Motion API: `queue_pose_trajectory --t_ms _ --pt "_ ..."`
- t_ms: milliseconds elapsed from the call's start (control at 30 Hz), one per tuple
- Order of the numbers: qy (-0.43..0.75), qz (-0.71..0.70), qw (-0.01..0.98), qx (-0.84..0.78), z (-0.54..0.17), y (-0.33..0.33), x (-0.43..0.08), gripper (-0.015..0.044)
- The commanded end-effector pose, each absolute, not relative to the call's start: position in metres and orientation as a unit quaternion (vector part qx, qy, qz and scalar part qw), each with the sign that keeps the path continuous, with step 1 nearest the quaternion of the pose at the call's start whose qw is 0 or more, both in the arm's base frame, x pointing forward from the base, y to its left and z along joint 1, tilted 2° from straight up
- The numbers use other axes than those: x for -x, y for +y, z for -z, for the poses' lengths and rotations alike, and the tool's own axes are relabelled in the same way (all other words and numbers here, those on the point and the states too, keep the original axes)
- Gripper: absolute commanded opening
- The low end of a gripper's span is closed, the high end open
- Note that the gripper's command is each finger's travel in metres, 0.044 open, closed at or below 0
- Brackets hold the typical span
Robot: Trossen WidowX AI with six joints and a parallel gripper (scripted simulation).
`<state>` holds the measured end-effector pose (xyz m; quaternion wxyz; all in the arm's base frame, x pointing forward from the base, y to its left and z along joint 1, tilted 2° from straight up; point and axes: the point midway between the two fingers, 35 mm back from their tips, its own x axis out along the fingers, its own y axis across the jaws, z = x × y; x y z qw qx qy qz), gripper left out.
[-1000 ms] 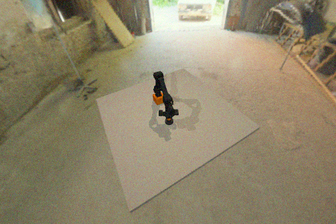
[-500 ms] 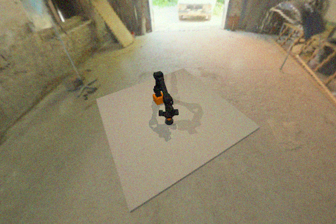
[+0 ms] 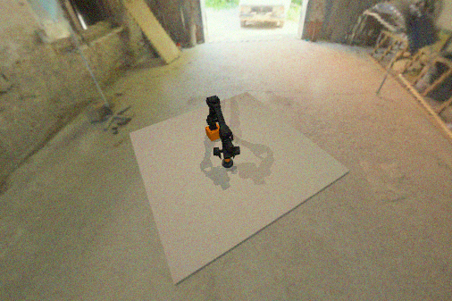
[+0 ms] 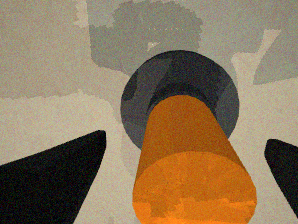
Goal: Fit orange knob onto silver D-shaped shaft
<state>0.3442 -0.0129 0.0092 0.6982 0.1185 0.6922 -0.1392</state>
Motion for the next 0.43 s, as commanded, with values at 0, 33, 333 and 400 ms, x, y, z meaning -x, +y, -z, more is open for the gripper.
queue_pose_trajectory --t_ms 0,33,333,400 --pt "0.687 0.138 0.704 -0.120 -0.053 -0.011 -0.350 0.0440" --pt "0.687 0.138 0.704 -0.120 -0.073 -0.011 -0.349 0.0440" --pt "0.687 0.138 0.703 -0.120 -0.102 -0.010 -0.348 0.0440" --pt "0.687 0.138 0.703 -0.120 -0.102 -0.010 -0.348 0.0440"
